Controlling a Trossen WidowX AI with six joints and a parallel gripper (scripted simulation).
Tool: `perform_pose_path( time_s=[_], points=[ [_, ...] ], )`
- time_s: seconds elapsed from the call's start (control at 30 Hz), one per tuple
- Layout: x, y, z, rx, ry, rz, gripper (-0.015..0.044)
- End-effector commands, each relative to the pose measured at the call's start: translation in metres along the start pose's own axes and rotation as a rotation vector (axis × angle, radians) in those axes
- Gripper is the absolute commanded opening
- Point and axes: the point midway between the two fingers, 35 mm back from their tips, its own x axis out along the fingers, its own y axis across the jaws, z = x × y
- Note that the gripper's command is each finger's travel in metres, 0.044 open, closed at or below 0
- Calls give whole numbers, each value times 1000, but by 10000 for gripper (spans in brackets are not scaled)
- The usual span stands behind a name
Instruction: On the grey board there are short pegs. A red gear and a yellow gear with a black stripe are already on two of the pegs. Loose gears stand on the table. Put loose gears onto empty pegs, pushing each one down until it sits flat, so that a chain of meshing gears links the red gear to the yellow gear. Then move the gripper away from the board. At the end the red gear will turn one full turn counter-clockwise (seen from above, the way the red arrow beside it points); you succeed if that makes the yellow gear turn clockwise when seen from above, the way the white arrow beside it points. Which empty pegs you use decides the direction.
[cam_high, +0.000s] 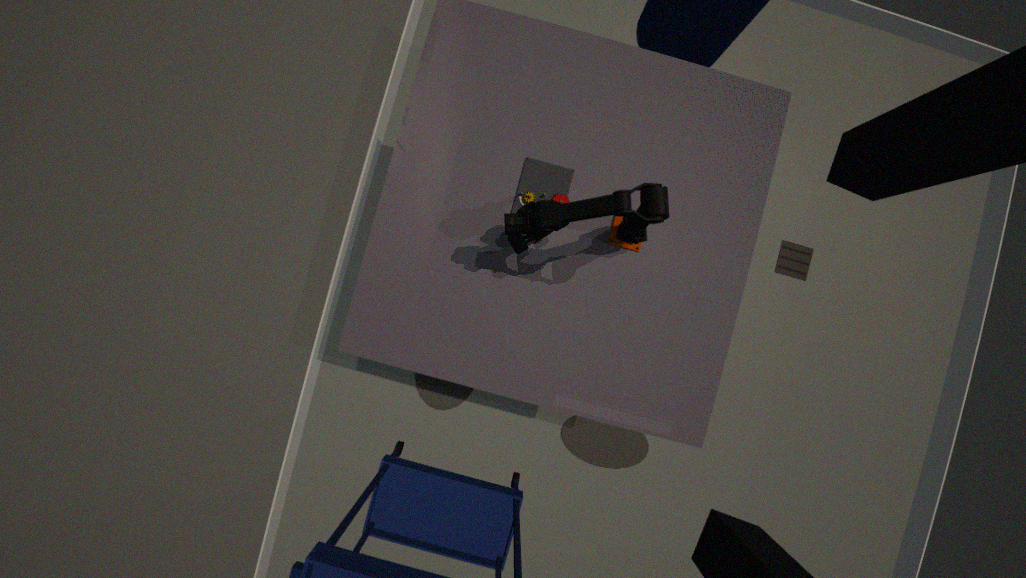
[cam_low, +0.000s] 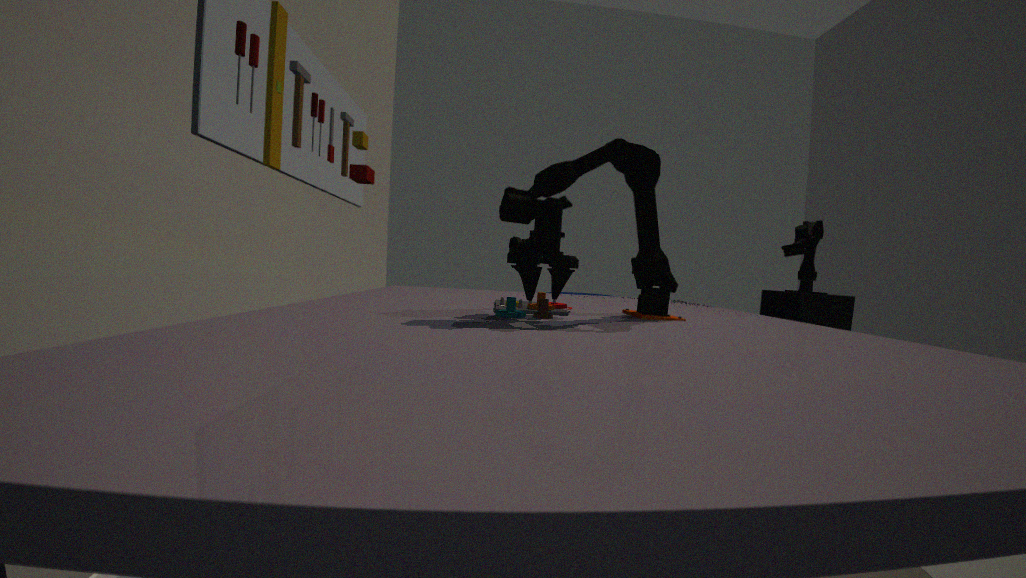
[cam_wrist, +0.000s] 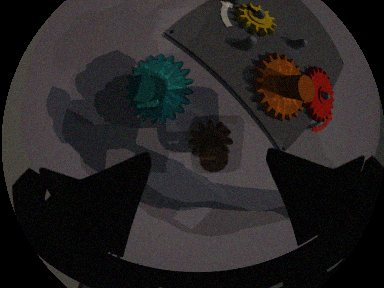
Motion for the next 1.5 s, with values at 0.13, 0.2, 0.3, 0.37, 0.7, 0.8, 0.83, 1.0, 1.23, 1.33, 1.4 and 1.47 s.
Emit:
perform_pose_path(
  time_s=[0.13, 0.2, 0.3, 0.37, 0.7, 0.8, 0.83, 1.0, 1.23, 1.33, 1.4, 1.47],
  points=[
    [11, -2, -2, -3, 8, -11, 440],
    [11, -2, -2, -3, 8, -11, 440],
    [11, -2, -2, -3, 8, -11, 440],
    [11, -2, -2, -3, 8, -11, 440],
    [11, -2, -2, -3, 8, -11, 177],
    [11, -2, -2, -3, 8, -11, 99],
    [11, -2, -2, -3, 8, -11, 72],
    [11, -2, -2, -3, 8, -11, 39],
    [6, 1, 3, -32, -18, 8, 0],
    [0, 4, 6, -49, -34, 19, 0],
    [-3, 5, 6, -48, -33, 18, 0],
    [-7, 6, 6, -47, -32, 17, 0]
  ],
)
